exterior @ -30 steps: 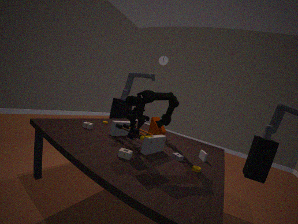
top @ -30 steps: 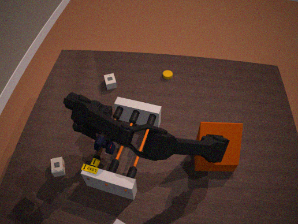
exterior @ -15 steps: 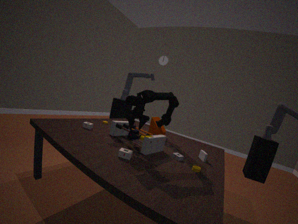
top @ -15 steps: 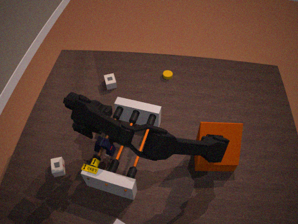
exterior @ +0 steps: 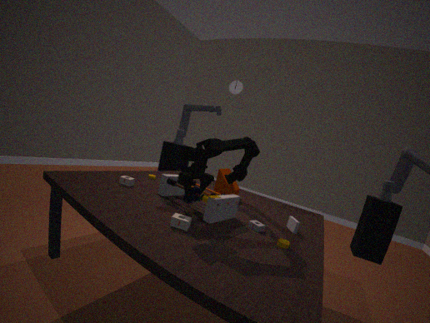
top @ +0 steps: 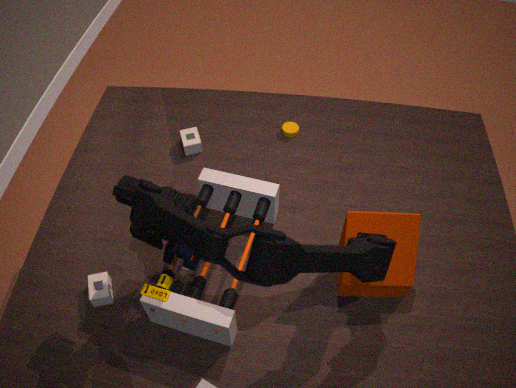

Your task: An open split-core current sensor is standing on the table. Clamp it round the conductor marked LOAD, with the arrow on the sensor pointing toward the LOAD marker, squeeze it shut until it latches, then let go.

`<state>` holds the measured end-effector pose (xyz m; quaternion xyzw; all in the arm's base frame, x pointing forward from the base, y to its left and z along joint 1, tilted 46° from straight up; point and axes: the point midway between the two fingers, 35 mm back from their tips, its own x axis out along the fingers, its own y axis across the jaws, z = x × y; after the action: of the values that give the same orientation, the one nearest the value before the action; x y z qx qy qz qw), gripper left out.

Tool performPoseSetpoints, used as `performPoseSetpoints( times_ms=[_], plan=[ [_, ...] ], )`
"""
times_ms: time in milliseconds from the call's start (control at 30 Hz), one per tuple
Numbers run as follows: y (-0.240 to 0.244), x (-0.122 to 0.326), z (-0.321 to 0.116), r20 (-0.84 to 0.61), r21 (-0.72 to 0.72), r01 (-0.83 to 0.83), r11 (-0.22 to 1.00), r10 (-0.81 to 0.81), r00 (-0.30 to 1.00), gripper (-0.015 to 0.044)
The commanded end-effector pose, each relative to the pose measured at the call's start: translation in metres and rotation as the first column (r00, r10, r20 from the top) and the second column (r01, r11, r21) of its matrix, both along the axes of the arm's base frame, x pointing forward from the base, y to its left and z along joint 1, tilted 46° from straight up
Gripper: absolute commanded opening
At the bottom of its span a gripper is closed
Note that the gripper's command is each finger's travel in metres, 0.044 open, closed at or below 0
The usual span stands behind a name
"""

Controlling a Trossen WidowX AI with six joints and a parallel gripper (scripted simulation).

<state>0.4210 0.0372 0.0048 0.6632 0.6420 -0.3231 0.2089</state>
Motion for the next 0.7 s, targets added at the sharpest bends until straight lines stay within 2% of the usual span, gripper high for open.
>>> performPoseSetpoints(
  times_ms=[0,667],
  plan=[
    [0.001,0.000,-0.004,0.000,0.004,0.013,1.000,-0.013,1.000,0.0440],
    [0.021,-0.001,-0.023,0.000,0.005,0.013,1.000,-0.013,1.000,0.0440]
  ],
)
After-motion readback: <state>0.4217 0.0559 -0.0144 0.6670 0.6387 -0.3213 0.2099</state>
